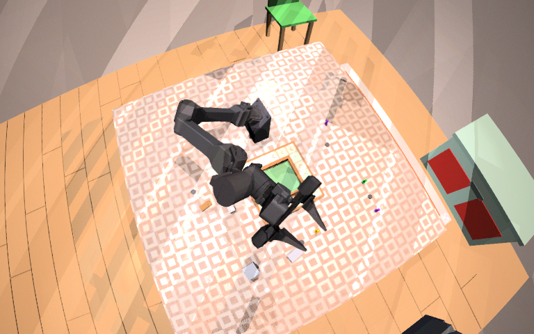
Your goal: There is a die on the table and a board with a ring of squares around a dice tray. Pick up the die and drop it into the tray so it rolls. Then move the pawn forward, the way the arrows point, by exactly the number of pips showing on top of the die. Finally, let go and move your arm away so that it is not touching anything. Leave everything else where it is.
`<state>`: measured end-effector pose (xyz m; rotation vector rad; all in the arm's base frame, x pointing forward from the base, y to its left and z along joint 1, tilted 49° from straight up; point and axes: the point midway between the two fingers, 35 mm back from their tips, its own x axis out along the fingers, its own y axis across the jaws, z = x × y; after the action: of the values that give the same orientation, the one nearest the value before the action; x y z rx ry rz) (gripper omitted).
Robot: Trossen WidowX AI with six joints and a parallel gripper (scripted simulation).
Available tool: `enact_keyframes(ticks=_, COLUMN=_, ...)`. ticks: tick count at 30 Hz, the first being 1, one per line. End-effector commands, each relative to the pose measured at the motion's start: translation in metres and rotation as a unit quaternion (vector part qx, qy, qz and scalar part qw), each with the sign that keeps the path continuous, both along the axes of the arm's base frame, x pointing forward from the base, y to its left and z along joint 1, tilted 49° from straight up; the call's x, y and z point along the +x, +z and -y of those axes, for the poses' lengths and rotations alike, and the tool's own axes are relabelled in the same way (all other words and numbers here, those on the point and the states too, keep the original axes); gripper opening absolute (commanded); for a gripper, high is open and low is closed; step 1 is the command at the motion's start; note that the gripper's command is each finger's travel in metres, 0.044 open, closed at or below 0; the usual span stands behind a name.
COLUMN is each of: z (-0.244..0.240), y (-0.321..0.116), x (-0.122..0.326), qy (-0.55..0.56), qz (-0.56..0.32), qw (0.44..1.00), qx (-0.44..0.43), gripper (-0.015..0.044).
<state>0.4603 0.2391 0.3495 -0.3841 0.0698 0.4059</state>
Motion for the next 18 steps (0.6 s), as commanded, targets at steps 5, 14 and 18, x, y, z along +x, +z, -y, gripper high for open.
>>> enact_keyframes(ticks=5, z=0.120, y=-0.064, x=0.015, qy=-0.166, qz=-0.108, qw=0.976, qx=-0.096, gripper=0.0275)
enact_keyframes(ticks=14, z=0.254, y=-0.126, x=-0.020, qy=-0.327, qz=-0.244, qw=0.891, qx=-0.200, gripper=0.0275)
enact_keyframes(ticks=18, z=0.307, y=-0.150, x=-0.054, qy=-0.386, qz=-0.311, qw=0.833, qx=-0.244, gripper=0.0275)
